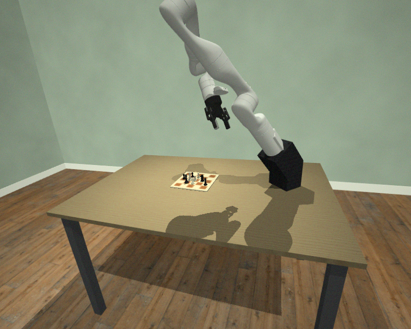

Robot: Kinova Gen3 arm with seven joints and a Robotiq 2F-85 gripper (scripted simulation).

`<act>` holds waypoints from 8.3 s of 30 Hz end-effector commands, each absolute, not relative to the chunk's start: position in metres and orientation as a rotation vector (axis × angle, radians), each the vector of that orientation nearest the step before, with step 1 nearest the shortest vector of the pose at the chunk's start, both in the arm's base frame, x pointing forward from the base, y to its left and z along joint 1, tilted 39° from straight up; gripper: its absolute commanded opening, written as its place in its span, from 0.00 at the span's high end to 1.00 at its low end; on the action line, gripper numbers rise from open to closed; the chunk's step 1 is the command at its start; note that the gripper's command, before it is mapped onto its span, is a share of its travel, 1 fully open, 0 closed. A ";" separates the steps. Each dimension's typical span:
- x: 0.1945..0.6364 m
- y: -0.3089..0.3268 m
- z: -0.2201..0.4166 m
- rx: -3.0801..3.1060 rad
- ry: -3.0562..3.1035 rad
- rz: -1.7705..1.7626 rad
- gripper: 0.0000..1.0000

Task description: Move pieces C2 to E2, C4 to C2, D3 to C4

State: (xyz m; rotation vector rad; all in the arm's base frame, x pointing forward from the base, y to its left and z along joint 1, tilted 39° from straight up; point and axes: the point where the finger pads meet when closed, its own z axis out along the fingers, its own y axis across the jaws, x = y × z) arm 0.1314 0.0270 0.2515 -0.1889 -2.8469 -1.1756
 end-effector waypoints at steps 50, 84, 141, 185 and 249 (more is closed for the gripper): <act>0.407 -0.109 0.241 -0.116 -2.881 -0.819 0.00; 0.630 -0.031 0.159 0.102 -2.911 -0.683 0.00; 0.642 -0.017 0.149 0.122 -2.912 -0.681 0.00; 0.604 -0.055 0.217 0.123 -2.909 -0.692 0.00; 0.431 -0.066 0.133 -0.984 -3.118 -1.082 0.00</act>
